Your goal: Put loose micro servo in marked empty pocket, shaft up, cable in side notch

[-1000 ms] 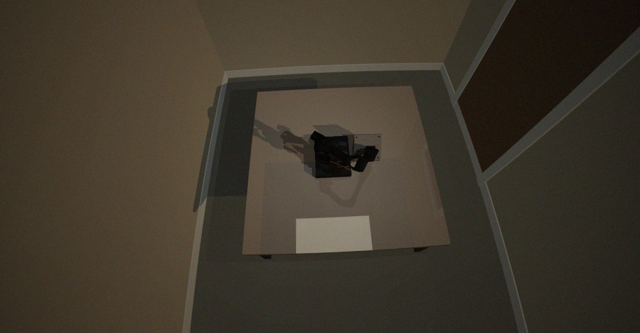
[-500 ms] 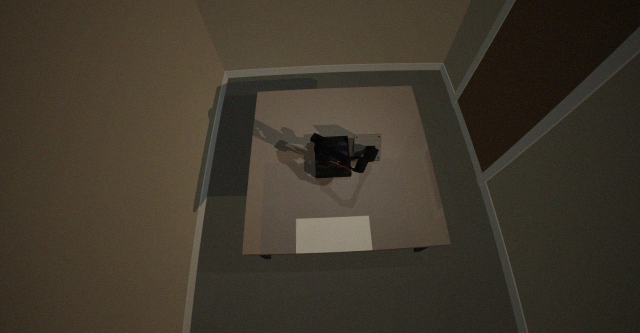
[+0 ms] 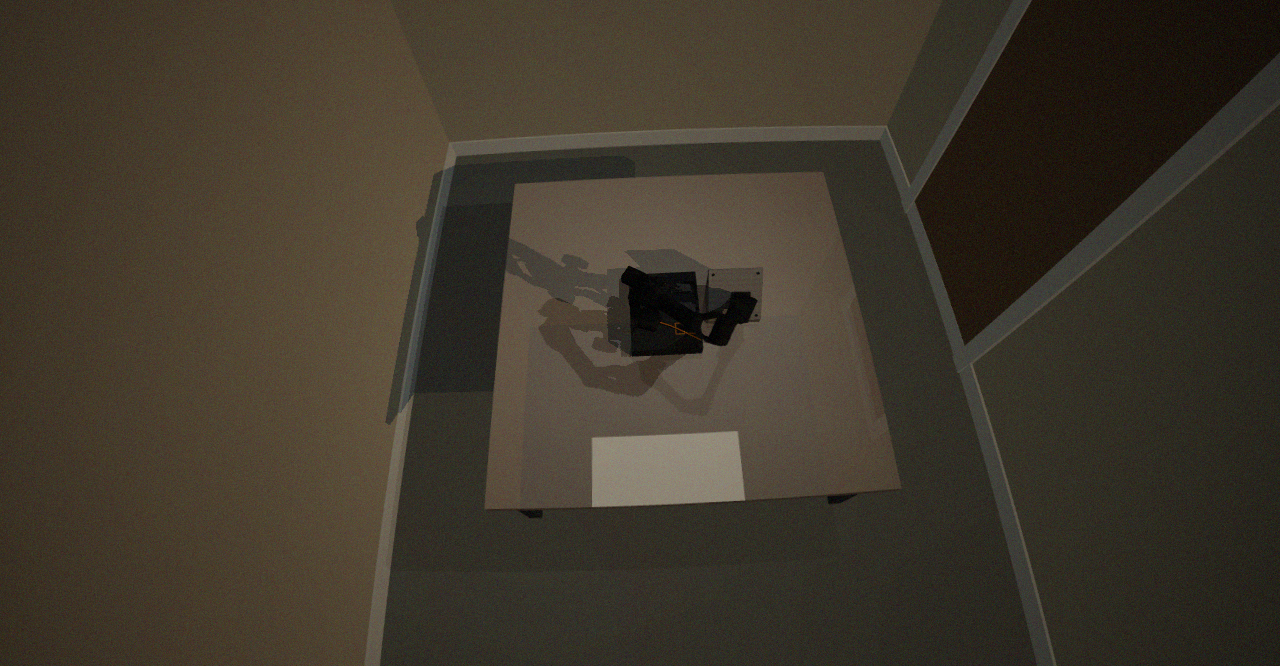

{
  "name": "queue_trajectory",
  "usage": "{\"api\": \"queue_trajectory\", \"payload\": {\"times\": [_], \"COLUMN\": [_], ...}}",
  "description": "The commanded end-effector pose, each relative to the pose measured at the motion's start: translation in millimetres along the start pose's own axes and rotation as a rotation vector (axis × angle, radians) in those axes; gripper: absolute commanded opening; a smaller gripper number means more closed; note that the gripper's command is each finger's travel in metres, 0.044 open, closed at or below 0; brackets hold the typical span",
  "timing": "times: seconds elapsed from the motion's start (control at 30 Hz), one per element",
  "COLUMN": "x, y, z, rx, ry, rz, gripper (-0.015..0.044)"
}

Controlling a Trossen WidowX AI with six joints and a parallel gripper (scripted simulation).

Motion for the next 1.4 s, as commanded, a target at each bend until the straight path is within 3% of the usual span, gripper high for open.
{"api": "queue_trajectory", "payload": {"times": [0.0,0.23,0.77,1.13,1.37], "x": [0.4,-4.3,-6.3,-21.1,-21.1], "y": [-4.4,-29.9,-29.9,-29.9,-29.9], "z": [0.2,0.1,-7.7,20.6,20.7], "rx": [0.003,0.003,0.002,0.003,0.003], "ry": [0.002,0.003,0.003,0.003,-0.12], "rz": [-0.002,-0.002,-0.002,-0.001,-0.001], "gripper": [0.0006,0.0,0.0,0.0,0.0]}}
Point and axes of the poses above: the point midway between the two fingers, 35 mm back from their tips, its own y axis out along the fingers, its own z axis across the jaws, x = y × z, the point moved 6 cm from there along -y, back along the fingers, and after that the axes turned 9 degrees about y, right-handed, at the moved point
